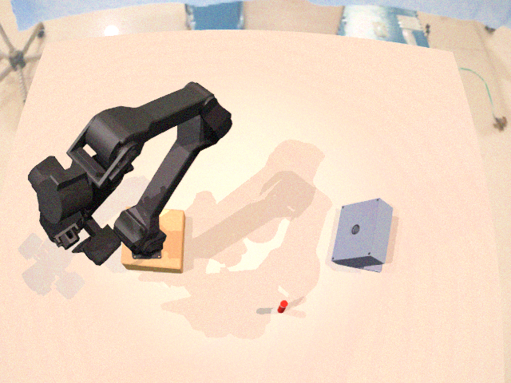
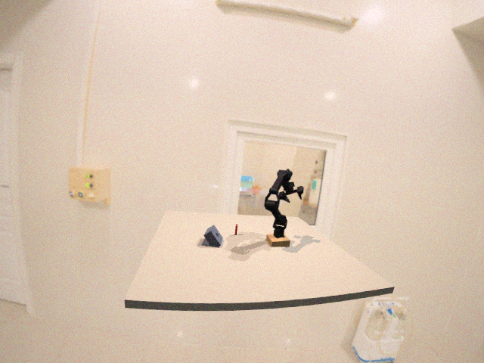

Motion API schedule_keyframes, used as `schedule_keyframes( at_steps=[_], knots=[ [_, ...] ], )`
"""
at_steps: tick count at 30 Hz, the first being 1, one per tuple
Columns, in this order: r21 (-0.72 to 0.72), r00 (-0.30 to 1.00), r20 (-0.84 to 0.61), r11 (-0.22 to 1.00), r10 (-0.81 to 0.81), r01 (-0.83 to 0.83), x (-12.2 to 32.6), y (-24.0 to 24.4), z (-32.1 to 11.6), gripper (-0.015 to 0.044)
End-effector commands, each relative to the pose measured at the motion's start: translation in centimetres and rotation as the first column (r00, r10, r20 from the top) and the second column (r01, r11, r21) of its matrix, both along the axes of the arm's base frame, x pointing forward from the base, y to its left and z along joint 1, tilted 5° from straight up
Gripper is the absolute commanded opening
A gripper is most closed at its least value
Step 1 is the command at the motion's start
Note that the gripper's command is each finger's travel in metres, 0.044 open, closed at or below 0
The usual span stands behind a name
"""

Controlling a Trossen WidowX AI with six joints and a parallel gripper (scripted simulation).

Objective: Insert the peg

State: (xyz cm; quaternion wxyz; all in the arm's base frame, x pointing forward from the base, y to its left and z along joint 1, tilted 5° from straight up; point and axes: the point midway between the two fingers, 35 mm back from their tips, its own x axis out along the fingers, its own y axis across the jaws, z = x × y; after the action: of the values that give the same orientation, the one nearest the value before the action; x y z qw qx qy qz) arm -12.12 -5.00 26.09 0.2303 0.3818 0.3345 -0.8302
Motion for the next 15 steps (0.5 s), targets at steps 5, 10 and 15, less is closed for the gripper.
schedule_keyframes(
  at_steps=[5, 10, 15],
  knots=[
    [0.022, 0.988, 0.028, 0.988, 0.152, -0.153, 0.0, -2.7, -0.2, 0.0440],
    [0.033, 0.971, 0.046, 0.971, 0.234, -0.236, 0.2, -4.2, -0.4, 0.0440],
    [0.046, 0.947, 0.065, 0.947, 0.316, -0.319, 0.6, -5.6, -0.7, 0.0440]
  ],
)
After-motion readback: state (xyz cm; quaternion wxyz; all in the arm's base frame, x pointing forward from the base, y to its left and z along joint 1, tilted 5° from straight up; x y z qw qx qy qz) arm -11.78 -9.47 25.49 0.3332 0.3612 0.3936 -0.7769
